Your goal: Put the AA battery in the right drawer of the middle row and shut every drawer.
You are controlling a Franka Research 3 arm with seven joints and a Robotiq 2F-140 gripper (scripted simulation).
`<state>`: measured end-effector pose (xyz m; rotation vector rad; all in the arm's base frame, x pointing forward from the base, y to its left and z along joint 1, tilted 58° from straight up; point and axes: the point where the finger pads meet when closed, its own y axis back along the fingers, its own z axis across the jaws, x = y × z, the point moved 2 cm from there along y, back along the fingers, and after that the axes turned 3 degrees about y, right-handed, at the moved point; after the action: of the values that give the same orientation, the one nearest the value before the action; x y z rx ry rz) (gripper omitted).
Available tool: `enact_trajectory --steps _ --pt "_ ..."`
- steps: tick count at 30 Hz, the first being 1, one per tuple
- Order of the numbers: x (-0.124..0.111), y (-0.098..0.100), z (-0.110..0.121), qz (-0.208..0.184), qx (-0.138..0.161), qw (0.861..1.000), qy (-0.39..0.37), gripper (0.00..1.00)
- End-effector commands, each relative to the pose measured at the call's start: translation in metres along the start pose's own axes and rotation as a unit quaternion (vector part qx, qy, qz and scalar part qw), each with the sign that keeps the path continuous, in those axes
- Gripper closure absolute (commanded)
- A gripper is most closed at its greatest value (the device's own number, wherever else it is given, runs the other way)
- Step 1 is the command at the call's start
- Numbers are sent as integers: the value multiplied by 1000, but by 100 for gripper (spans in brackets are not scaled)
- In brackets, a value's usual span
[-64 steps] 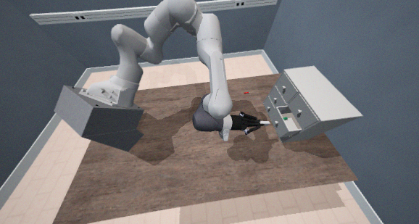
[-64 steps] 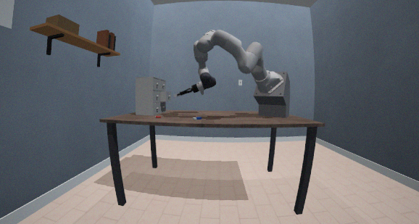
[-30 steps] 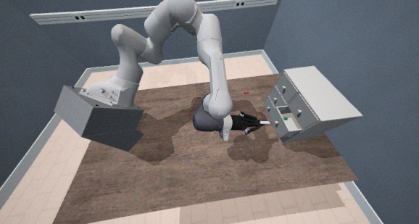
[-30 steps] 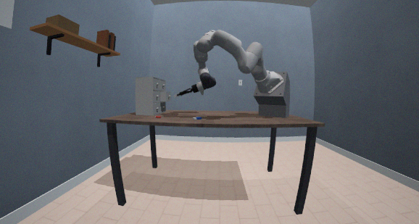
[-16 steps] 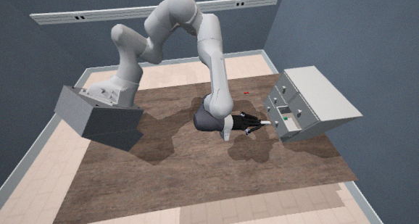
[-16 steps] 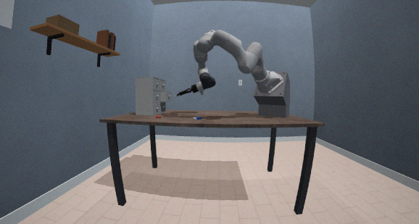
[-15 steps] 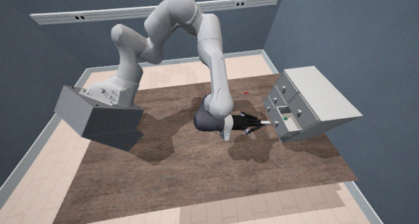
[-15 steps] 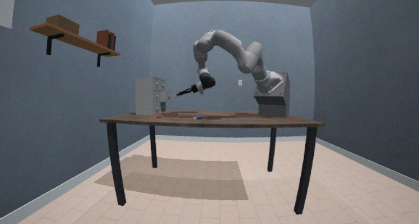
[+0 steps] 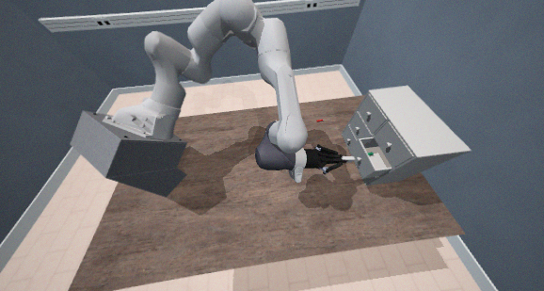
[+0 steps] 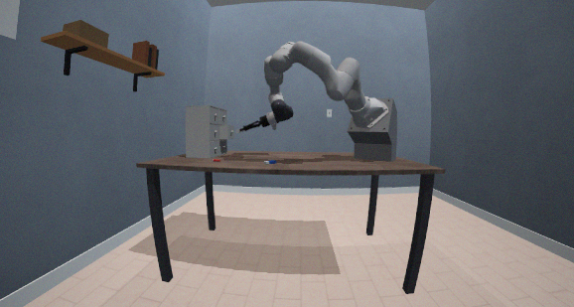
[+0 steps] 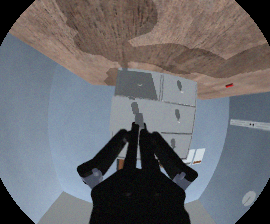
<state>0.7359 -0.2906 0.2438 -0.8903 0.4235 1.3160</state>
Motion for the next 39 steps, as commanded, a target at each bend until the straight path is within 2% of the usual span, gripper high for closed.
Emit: enact_trajectory --steps 1,39 --pt "1 -6 -1 2 2 1000 -6 90" --pt "-18 -58 -2 2 2 1000 -6 90"
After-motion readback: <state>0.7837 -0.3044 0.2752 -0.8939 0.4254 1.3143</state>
